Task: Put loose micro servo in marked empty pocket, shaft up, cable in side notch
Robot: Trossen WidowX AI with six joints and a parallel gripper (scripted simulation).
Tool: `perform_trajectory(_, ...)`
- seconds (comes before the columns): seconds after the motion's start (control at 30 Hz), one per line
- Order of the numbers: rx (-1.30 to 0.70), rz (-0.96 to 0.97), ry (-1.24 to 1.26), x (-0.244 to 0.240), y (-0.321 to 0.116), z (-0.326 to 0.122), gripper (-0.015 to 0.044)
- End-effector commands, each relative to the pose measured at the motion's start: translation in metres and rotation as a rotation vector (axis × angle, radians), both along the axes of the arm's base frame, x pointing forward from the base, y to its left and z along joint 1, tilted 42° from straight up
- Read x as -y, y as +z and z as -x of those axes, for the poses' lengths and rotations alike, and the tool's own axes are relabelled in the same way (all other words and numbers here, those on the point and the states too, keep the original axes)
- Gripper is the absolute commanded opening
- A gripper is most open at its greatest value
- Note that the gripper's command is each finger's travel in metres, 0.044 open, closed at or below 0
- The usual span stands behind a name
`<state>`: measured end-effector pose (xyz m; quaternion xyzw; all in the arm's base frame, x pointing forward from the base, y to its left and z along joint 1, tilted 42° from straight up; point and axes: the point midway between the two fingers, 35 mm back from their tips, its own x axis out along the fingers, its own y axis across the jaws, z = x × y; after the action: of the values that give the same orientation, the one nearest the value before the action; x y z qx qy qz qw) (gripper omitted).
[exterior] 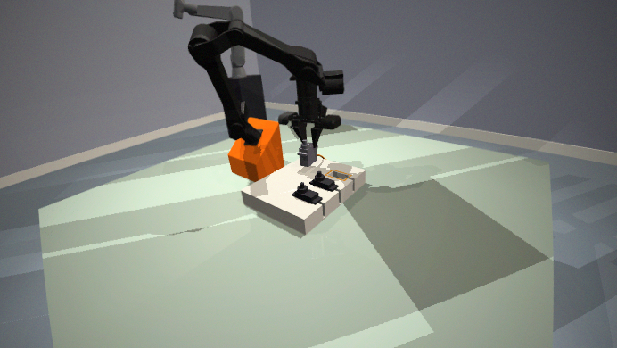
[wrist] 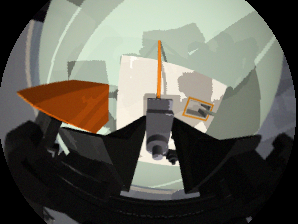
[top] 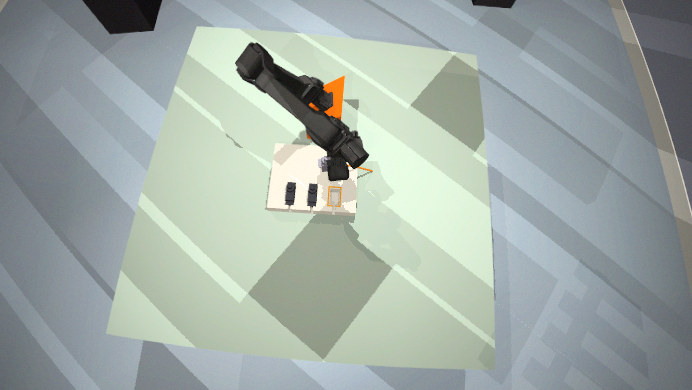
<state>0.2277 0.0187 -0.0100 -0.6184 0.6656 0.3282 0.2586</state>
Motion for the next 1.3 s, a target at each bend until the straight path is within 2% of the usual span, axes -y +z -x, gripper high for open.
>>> perform_trajectory(0.0,0.015,-0.005,-0.006,-0.0057,-0.0026,-0.0033,0.0)
perform_trajectory(1.27,0.835,0.119,-0.956,-0.0056,-0.0026,-0.0034,0.0)
